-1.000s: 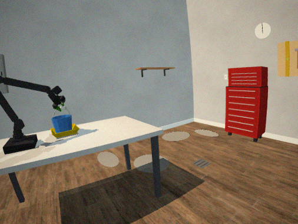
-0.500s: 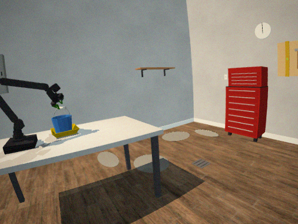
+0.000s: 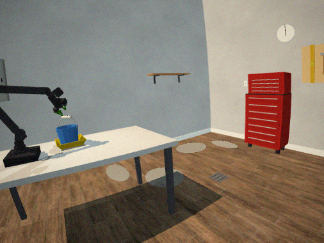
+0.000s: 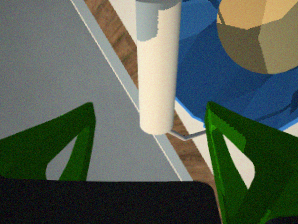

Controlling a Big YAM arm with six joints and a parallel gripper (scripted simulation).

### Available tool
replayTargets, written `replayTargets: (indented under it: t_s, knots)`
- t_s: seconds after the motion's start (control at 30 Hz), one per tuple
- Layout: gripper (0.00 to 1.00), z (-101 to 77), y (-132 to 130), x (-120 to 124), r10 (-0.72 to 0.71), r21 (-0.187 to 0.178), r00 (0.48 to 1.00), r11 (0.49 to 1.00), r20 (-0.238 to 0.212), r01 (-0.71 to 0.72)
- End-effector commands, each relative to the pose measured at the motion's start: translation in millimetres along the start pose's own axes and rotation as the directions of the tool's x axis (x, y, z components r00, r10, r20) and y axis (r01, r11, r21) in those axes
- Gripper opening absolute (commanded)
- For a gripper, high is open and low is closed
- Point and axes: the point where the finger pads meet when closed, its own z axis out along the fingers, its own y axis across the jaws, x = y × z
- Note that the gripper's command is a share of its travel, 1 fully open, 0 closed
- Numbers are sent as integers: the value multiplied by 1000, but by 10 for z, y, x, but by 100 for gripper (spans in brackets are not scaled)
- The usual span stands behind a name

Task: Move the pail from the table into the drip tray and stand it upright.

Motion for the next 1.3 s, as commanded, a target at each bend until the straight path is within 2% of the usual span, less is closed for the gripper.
replayTargets:
  t_s: [0.0, 0.27, 0.37, 0.4, 0.5, 0.67, 0.7, 1.27]
  knots:
    - [69, -383, 298, -129, -35, -58, 998, 998, 48, 37]
    - [69, -602, 285, -118, -36, -56, 998, 998, 49, 38]
    - [69, -616, 279, -121, -34, -53, 998, 998, 47, 37]
    - [69, -553, 243, -141, -26, -35, 999, 999, 34, 27]
    - [69, -739, 277, -111, -36, -55, 998, 998, 50, 39]
    - [69, -874, 269, -104, -37, -54, 998, 998, 51, 40]
    - [69, -710, 164, -65, -23, -31, 999, 999, 28, 24]
    - [69, -710, 164, -65, -23, -31, 999, 999, 28, 24]
